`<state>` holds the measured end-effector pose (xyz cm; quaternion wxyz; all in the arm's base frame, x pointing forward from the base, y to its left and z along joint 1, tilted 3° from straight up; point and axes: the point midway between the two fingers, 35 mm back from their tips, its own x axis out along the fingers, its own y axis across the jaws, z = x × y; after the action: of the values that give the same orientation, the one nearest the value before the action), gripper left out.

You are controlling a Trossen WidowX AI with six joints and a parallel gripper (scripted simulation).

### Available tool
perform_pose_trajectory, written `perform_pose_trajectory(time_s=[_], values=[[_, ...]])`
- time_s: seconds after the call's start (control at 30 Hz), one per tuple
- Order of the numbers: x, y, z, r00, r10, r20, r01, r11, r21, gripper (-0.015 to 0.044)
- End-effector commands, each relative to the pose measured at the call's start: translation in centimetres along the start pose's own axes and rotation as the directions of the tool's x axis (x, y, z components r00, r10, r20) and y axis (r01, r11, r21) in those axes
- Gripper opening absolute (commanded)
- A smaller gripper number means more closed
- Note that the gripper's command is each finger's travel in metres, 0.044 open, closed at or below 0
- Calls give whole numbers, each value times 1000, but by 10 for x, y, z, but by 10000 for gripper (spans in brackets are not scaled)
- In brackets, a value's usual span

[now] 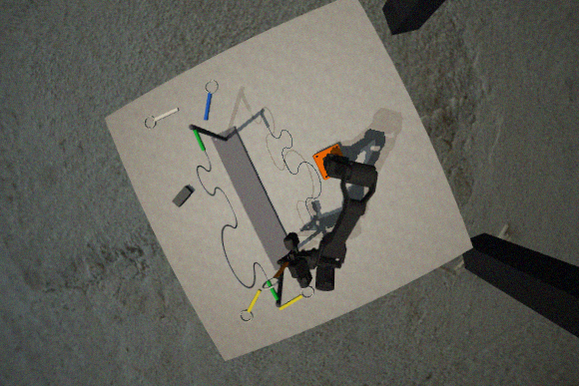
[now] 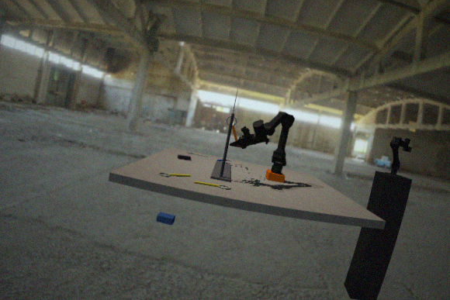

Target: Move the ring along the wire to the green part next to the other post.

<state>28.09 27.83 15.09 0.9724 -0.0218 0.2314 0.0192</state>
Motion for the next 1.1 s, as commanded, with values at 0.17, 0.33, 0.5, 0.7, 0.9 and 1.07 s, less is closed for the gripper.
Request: perform_pose_trajectory(time_s=[0.17,0.33,0.5,0.7,0.9,1.07], values=[[0,0,0,1000,0,0,0,1000,0,-19],[0,0,0,1000,0,0,0,1000,0,113],[-12,1,-1,1000,-1,-3,1,1000,2,160],[-42,1,-1,1000,-2,-3,2,1000,4,160],[-50,0,-1,1000,-2,-2,2,1000,4,160],[-50,0,-1,1000,-2,-2,2,1000,4,160]])
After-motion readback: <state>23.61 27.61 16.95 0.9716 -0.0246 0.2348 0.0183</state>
